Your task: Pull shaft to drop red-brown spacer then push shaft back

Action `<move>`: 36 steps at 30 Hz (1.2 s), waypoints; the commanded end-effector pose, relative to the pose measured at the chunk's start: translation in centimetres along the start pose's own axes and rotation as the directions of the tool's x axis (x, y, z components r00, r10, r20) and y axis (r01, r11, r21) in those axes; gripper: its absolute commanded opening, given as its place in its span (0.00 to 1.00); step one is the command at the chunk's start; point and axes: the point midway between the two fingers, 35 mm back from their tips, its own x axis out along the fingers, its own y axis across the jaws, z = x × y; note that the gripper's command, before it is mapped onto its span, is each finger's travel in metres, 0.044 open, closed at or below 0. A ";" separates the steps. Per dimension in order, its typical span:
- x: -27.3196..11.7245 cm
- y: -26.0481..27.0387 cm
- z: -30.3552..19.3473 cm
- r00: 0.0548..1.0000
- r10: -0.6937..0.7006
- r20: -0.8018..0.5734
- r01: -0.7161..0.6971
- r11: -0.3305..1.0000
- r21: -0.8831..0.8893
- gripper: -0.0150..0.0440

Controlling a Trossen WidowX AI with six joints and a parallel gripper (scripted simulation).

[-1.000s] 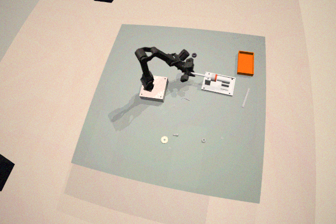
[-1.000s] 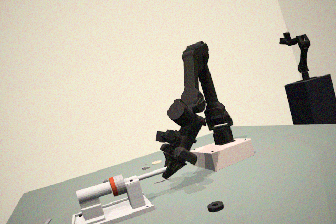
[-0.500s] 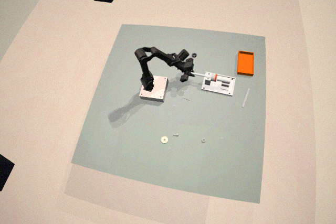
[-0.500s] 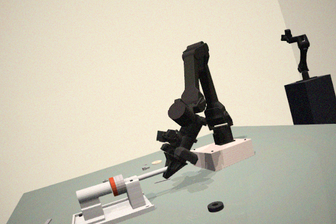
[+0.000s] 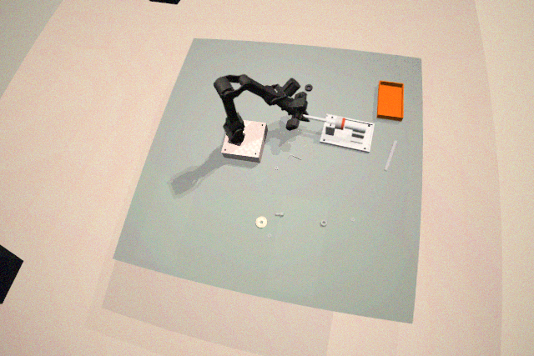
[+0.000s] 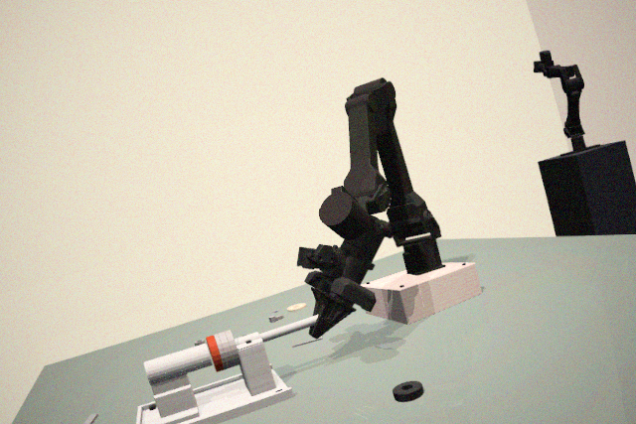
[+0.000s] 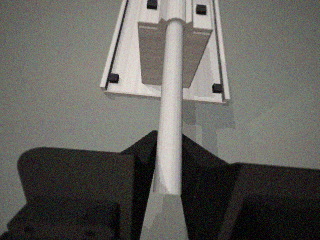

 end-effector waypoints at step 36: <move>-0.2 0.0 -0.2 1.000 0.000 -0.001 0.000 1.000 0.000 0.25</move>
